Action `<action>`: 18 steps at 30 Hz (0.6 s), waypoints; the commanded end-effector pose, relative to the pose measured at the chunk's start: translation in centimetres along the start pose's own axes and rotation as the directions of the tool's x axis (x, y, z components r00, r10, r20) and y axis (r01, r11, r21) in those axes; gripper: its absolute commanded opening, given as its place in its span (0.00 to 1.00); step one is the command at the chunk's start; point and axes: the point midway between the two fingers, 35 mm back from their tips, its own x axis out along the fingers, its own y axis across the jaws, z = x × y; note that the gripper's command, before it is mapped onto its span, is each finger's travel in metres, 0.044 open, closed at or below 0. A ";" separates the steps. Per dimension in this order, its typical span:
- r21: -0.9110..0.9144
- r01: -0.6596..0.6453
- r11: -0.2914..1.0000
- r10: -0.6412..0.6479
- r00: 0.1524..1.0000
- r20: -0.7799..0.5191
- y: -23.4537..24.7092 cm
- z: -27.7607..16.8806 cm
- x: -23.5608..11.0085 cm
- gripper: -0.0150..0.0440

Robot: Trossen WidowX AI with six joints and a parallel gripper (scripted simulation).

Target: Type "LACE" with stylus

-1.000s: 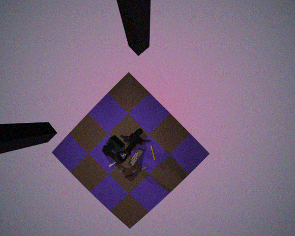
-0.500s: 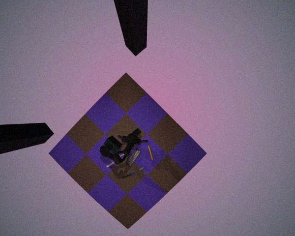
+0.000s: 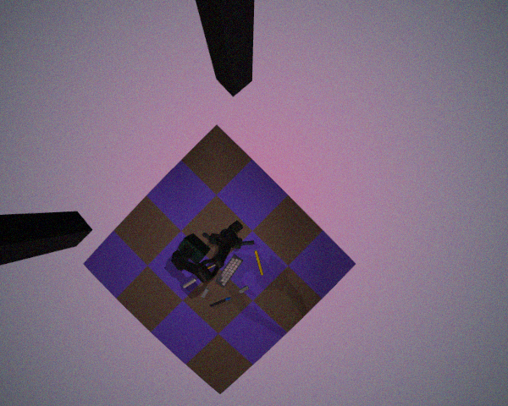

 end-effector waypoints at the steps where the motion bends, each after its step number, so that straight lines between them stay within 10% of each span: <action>1: -0.013 0.001 1.000 -0.001 1.000 0.009 -0.2 -0.1 0.4 0.51; 18: -0.013 0.002 1.000 -0.001 1.000 0.010 -0.2 -0.7 1.6 0.51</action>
